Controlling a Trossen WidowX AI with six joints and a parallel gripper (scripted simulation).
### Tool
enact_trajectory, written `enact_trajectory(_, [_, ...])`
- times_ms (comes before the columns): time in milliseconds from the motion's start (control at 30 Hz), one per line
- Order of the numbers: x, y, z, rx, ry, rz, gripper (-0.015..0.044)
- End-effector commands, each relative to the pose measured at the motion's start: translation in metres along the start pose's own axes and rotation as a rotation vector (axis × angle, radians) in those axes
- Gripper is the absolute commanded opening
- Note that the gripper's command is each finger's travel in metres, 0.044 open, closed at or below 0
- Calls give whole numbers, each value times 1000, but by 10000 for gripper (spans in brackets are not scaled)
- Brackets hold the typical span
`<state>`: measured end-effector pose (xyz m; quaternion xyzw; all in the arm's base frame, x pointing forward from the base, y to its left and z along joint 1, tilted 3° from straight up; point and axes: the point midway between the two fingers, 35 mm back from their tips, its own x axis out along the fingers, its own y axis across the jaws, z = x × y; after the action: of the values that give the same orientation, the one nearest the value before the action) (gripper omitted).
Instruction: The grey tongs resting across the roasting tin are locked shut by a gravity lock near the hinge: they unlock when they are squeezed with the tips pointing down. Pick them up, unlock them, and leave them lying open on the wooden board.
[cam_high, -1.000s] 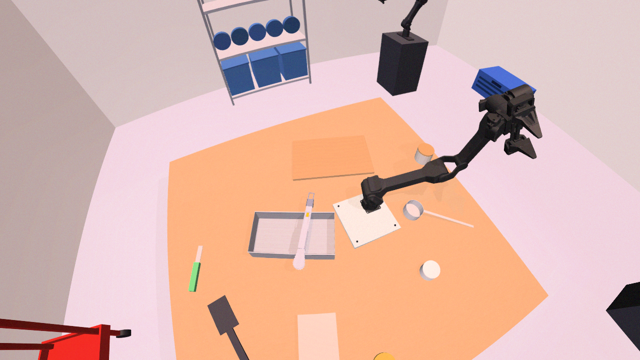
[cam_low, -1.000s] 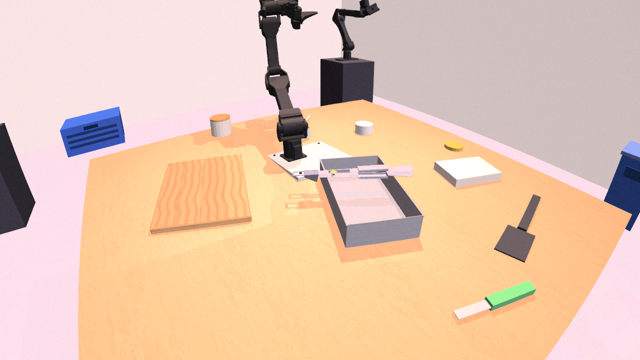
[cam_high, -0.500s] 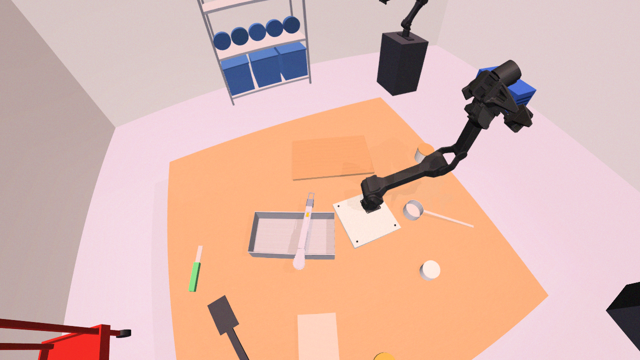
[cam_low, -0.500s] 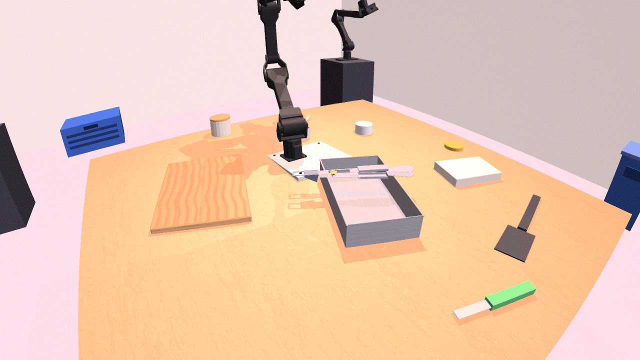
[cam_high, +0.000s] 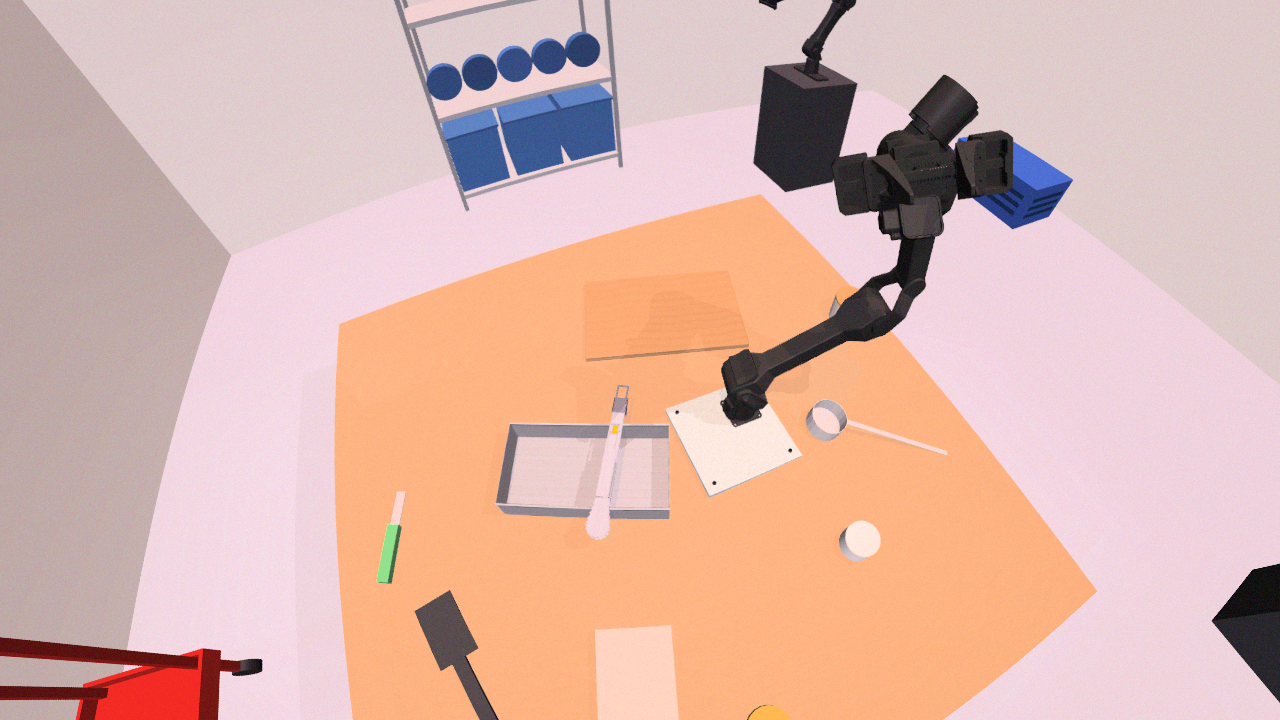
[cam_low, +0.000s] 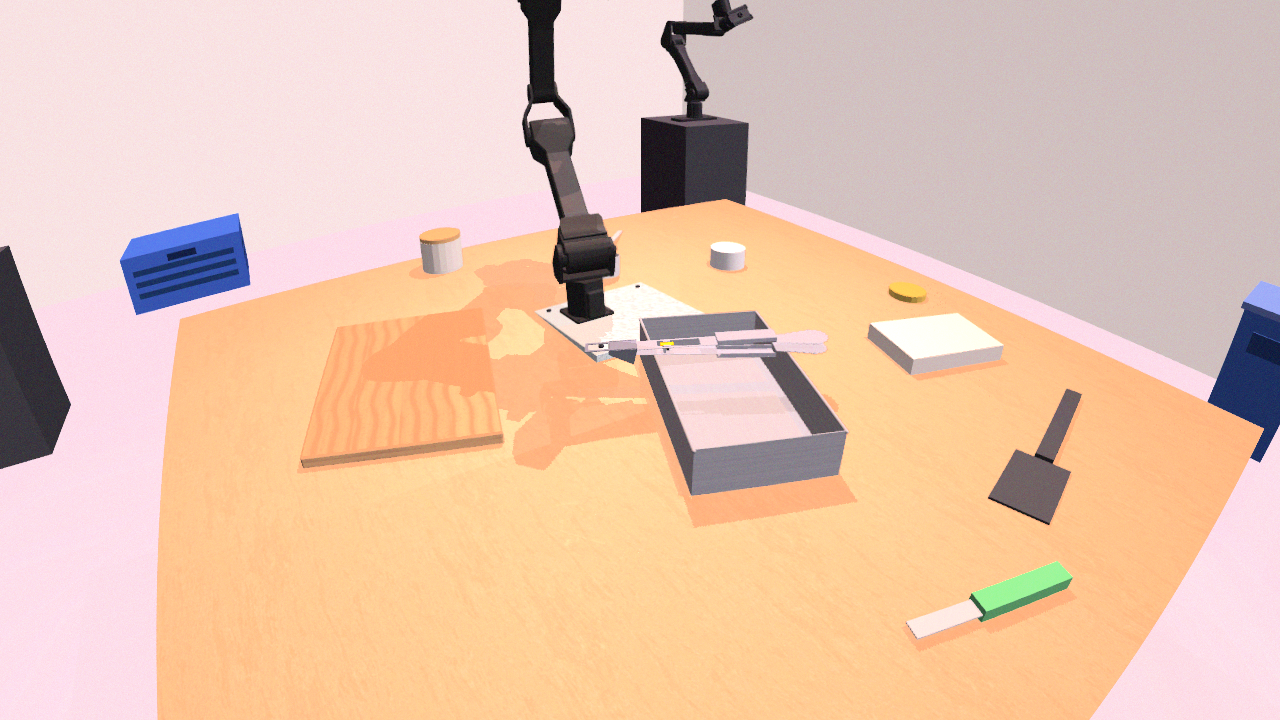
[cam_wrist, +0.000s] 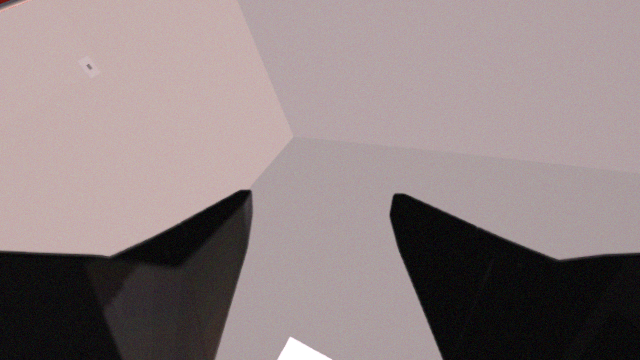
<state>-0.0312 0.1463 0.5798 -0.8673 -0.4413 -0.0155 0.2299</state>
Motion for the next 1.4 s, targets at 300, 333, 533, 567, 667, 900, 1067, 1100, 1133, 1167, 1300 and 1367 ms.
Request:
enact_trajectory(300, [30, 104, -20, 739, 33, 182, 260])
enact_trajectory(333, [32, 110, -21, 759, 43, 196, 260])
enact_trajectory(533, [50, 172, -18, 1210, 87, 320, 260])
enact_trajectory(567, [54, 187, -14, 1280, 95, 356, 260])
enact_trajectory(667, [63, 214, -13, 1384, 130, 397, 260])
enact_trajectory(900, [82, 304, 22, 1973, 310, 647, 260])
enact_trajectory(1067, [83, 368, 64, 2492, 624, 895, 260])
enact_trajectory(1100, [83, 378, 72, 2554, 688, 928, 260])
enact_trajectory(1133, [82, 385, 78, 2615, 750, 961, 260])
enact_trajectory(1167, [81, 394, 85, 2686, 830, 1001, 260])
enact_trajectory(1300, [71, 433, 123, 2955, 1323, 1182, 260])
enact_trajectory(1367, [64, 449, 143, 3026, 1645, 1257, 260])
